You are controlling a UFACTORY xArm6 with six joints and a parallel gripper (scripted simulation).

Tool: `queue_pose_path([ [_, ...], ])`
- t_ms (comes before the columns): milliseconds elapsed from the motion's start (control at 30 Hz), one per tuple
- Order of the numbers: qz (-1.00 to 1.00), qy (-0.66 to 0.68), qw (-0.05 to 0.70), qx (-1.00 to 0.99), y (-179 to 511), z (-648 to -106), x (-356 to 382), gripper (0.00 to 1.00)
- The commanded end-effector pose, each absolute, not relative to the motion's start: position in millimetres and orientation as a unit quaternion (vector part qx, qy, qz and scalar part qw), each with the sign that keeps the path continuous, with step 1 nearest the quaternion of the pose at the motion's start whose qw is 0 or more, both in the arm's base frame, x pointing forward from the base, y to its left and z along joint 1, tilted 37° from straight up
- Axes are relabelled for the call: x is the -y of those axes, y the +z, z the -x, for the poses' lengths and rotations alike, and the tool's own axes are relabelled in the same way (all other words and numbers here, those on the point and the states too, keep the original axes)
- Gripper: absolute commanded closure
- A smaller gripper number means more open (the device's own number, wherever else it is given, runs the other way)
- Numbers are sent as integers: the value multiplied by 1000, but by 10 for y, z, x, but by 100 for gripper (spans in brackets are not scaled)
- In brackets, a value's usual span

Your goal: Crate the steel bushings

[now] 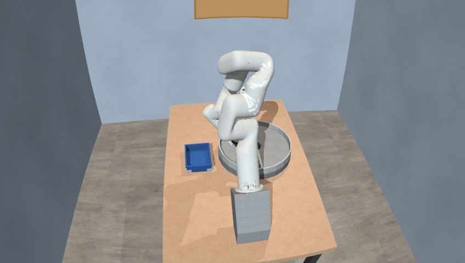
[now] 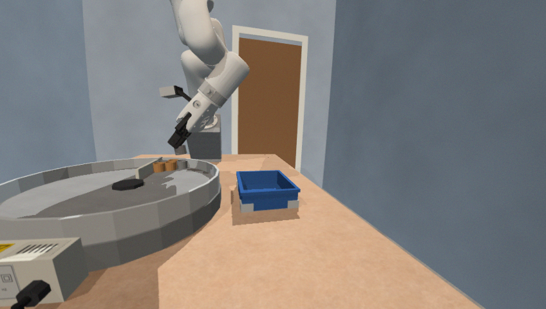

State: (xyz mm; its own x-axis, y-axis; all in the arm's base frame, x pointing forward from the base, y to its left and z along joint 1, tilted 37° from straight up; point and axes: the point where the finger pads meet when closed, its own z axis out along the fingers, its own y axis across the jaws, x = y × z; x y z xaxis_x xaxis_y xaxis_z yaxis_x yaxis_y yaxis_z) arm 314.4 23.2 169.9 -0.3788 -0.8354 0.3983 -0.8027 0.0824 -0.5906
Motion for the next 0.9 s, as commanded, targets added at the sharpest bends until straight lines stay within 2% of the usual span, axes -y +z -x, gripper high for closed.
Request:
queue_pose_path([
  [0, 553, -389, 17, -737, 1797, -3179, -640, 100],
  [867, 553, -389, 17, -737, 2101, -3312, -2145, 100],
])
